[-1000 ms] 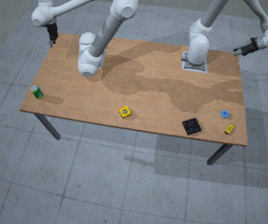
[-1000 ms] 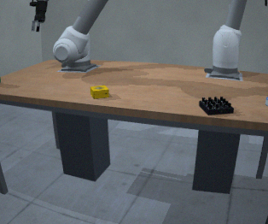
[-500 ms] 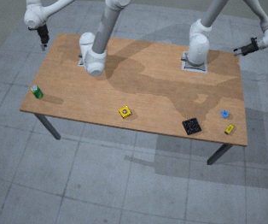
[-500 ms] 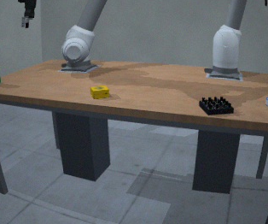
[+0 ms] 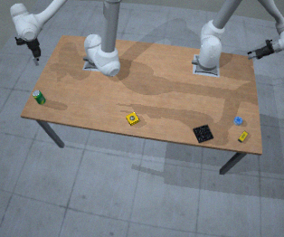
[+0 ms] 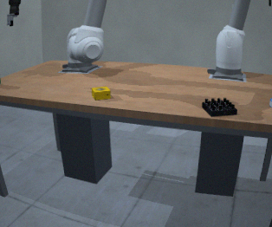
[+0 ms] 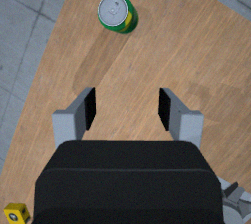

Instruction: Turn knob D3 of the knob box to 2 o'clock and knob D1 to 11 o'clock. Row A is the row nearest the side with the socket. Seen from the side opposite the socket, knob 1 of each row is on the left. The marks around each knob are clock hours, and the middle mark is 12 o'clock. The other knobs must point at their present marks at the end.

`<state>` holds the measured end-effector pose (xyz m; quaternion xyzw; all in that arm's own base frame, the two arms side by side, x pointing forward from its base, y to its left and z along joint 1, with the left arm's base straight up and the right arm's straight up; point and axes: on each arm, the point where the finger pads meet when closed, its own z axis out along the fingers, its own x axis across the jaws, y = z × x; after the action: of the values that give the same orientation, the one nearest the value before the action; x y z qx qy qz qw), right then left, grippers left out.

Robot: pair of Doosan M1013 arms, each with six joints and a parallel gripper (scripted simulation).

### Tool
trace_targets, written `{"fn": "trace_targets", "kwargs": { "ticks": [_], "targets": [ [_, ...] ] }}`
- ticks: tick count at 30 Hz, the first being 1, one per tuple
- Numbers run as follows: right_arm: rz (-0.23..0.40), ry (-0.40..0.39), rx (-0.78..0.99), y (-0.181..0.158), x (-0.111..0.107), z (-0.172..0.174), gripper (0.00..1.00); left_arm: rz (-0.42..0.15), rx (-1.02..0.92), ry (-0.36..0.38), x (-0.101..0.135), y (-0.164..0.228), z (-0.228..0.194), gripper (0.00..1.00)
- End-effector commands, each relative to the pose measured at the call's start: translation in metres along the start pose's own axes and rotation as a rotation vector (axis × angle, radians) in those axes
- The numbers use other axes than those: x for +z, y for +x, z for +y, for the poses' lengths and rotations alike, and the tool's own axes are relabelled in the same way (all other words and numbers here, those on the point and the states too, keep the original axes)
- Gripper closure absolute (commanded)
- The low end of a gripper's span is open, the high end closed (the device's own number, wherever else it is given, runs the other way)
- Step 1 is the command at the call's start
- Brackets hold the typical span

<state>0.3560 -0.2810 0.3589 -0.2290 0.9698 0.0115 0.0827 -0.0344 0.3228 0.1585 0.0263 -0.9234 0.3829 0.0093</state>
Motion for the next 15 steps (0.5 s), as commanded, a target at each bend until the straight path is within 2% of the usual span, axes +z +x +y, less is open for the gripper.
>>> {"fn": "trace_targets", "kwargs": {
  "ticks": [1,6,8,9,15],
  "targets": [
    [0.008,-0.013,-0.063,-0.040,0.002,-0.014,0.00,0.000,0.000,-0.001,0.000,0.000,0.000,0.00],
    [0.016,-0.029,-0.143,-0.092,0.008,-0.024,0.00,0.000,0.000,-0.001,0.000,0.000,0.000,0.00],
    [0.016,-0.029,-0.143,-0.092,0.008,-0.024,0.00,0.000,0.000,-0.001,0.000,0.000,0.000,0.00],
    [0.020,-0.036,-0.187,-0.121,0.012,-0.026,0.00,0.000,0.000,-0.001,0.000,0.000,0.000,0.00],
    [0.028,-0.050,-0.268,-0.179,0.022,-0.025,0.00,0.000,0.000,-0.001,0.000,0.000,0.000,0.00]
  ]
}}
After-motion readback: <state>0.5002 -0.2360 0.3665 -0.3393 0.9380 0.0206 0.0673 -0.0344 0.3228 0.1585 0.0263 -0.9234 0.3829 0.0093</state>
